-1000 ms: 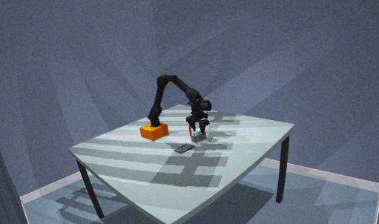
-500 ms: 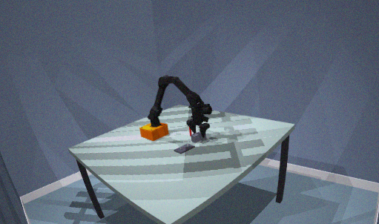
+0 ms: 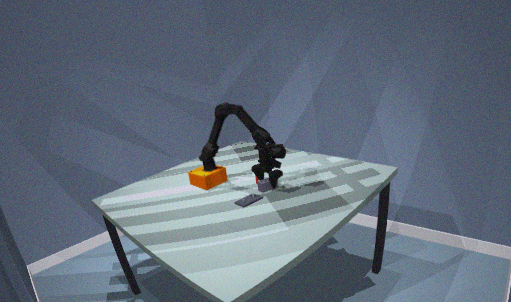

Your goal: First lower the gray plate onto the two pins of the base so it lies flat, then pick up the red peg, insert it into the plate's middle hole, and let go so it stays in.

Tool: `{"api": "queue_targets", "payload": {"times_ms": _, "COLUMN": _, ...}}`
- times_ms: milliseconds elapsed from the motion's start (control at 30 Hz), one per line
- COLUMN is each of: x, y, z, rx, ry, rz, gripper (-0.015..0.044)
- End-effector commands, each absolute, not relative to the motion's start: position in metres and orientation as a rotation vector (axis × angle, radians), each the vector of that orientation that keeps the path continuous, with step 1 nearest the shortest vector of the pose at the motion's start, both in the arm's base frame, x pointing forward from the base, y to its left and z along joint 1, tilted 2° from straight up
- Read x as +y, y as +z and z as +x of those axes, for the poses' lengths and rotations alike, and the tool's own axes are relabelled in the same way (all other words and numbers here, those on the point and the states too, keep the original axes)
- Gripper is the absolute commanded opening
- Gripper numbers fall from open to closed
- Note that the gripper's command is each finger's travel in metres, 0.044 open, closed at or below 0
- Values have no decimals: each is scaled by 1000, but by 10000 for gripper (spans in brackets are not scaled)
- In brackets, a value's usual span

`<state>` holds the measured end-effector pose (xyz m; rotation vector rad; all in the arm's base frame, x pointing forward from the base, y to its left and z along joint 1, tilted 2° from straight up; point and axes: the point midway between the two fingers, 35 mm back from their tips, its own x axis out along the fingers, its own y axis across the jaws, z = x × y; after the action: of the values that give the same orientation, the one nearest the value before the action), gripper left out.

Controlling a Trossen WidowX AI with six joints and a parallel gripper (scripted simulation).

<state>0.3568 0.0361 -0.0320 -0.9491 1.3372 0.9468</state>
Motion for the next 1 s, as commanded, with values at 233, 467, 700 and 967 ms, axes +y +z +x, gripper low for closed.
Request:
{"api": "queue_targets", "payload": {"times_ms": 233, "x": 35, "y": -36, "z": 354, "rx": 1350, "ry": 949, "rz": -947, "gripper": 151}}
{"api": "queue_targets", "payload": {"times_ms": 467, "x": 35, "y": -36, "z": 354, "rx": 1350, "ry": 949, "rz": -947, "gripper": 65}}
{"api": "queue_targets", "payload": {"times_ms": 700, "x": 35, "y": -36, "z": 354, "rx": 1350, "ry": 949, "rz": -947, "gripper": 0}}
{"api": "queue_targets", "payload": {"times_ms": 967, "x": 36, "y": -17, "z": 357, "rx": 1350, "ry": 949, "rz": -947, "gripper": 0}}
